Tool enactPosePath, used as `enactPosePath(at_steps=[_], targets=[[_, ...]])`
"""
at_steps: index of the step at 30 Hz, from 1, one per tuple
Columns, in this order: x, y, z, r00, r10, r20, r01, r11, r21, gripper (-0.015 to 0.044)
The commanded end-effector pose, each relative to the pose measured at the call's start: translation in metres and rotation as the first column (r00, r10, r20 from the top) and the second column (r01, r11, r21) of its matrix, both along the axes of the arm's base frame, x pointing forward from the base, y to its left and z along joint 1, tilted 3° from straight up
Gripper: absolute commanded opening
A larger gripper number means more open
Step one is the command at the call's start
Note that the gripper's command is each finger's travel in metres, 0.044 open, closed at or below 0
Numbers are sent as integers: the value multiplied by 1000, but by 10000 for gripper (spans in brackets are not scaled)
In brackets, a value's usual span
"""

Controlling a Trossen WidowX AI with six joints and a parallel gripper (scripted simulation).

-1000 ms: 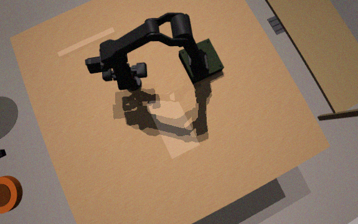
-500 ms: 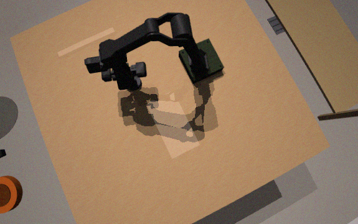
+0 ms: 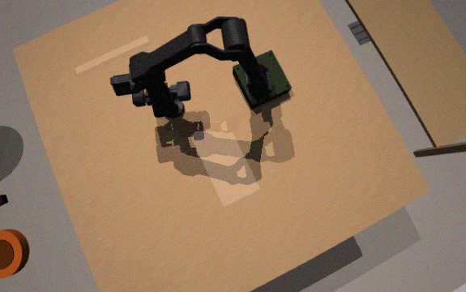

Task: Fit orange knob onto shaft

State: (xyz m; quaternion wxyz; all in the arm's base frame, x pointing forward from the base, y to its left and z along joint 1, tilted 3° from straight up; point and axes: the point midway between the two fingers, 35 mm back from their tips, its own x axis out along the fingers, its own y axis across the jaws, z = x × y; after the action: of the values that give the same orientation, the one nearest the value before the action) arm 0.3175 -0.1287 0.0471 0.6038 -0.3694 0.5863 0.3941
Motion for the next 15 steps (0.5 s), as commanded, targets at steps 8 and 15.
enactPosePath(at_steps=[8, 15], targets=[[-3, 1, 1, 1000, 3, -1, -3, 1000, -4, 0], [-5, 2, 4, 998, 57, 1, -57, 998, -4, 0]])
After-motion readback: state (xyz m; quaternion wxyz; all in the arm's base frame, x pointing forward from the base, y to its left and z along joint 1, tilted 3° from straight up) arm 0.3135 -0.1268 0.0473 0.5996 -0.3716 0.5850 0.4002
